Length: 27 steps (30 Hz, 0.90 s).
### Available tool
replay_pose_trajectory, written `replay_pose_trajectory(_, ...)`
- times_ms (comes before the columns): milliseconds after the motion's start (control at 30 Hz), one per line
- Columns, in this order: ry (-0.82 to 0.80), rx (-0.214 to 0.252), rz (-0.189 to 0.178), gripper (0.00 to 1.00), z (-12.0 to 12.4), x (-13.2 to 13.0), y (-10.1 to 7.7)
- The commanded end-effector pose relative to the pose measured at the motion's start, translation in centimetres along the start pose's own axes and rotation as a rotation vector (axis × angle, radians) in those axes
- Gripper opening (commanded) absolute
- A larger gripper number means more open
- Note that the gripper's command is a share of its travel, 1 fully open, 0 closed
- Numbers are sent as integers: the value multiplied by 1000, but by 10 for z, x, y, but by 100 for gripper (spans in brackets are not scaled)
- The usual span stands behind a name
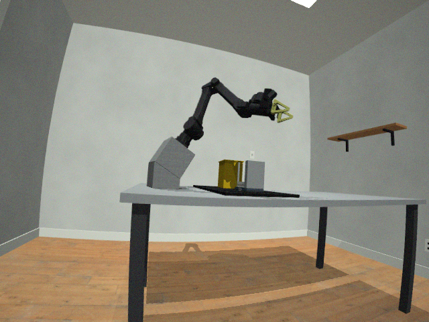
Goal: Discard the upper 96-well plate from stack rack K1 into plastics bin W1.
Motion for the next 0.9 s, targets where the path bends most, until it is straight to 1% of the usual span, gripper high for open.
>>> replay_pose_trajectory(0, -29, -22, -40, 100, -38, 17, 10)
replay_pose_trajectory(67, -27, -22, -33, 100, -35, 24, 12)
replay_pose_trajectory(133, -36, 39, -63, 100, -32, 33, 14)
replay_pose_trajectory(233, -35, 44, -58, 100, -26, 42, 15)
replay_pose_trajectory(300, -47, 104, -89, 100, -24, 50, 16)
replay_pose_trajectory(333, -47, 109, -85, 100, -21, 54, 16)
replay_pose_trajectory(400, -61, 169, -116, 100, -19, 62, 16)
replay_pose_trajectory(500, -62, 175, -112, 100, -17, 66, 17)
replay_pose_trajectory(567, -78, 234, -144, 100, -15, 74, 16)
replay_pose_trajectory(667, -78, 241, -140, 100, -7, 86, 15)
replay_pose_trajectory(700, -79, 209, -143, 100, -10, 91, 16)
replay_pose_trajectory(733, -64, 240, -139, 100, 8, 93, 12)
replay_pose_trajectory(767, -85, 270, -158, 100, 0, 99, 13)
replay_pose_trajectory(800, -95, 299, -173, 100, 1, 103, 13)
replay_pose_trajectory(833, -97, 306, -170, 100, 3, 106, 12)
replay_pose_trajectory(867, -107, 335, -190, 100, 4, 111, 11)
Point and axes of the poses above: the point where the finger pads meet when closed, its own y axis out along the fingers, its own x axis across the jaws, z = x × y, the point moved 4 cm from there along -y, back along the fingers, and after that the axes turned 15 degrees about -y, right-handed, at the moved point
